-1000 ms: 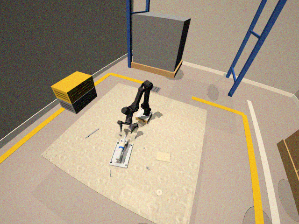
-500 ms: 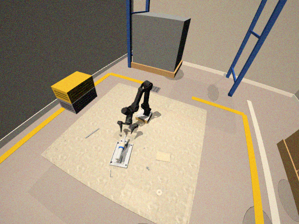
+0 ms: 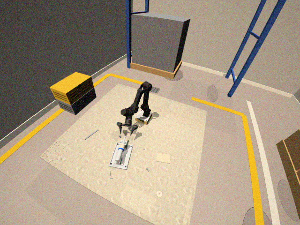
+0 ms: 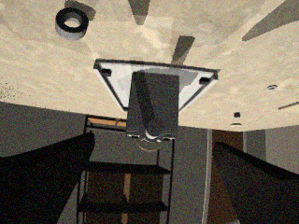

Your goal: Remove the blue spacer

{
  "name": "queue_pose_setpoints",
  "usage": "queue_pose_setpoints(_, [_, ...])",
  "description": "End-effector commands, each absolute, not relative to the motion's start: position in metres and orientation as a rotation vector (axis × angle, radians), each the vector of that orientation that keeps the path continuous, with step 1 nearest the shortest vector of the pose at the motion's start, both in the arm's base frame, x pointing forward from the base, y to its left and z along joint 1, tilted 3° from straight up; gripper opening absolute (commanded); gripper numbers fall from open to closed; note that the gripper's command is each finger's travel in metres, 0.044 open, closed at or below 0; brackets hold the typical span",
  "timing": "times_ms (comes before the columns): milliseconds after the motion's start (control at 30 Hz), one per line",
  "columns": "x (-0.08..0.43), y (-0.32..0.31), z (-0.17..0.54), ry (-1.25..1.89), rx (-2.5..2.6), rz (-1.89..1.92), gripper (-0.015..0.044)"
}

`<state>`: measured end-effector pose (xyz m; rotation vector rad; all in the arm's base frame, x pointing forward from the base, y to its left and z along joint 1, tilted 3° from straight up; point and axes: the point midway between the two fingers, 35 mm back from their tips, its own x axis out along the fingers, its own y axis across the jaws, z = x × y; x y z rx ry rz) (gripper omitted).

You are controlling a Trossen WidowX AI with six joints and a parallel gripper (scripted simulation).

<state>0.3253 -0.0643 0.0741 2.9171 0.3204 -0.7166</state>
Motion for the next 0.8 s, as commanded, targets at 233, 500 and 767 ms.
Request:
queue_pose_setpoints(233, [0.340,-0.063,0.067,0.313,2.920,-0.720,0.0440])
queue_pose_setpoints(500, [0.351,-0.061,0.061,0.313,2.920,-0.718,0.0440])
queue_pose_setpoints(767, [0.360,-0.058,0.056,0.313,2.921,-0.717,0.0440])
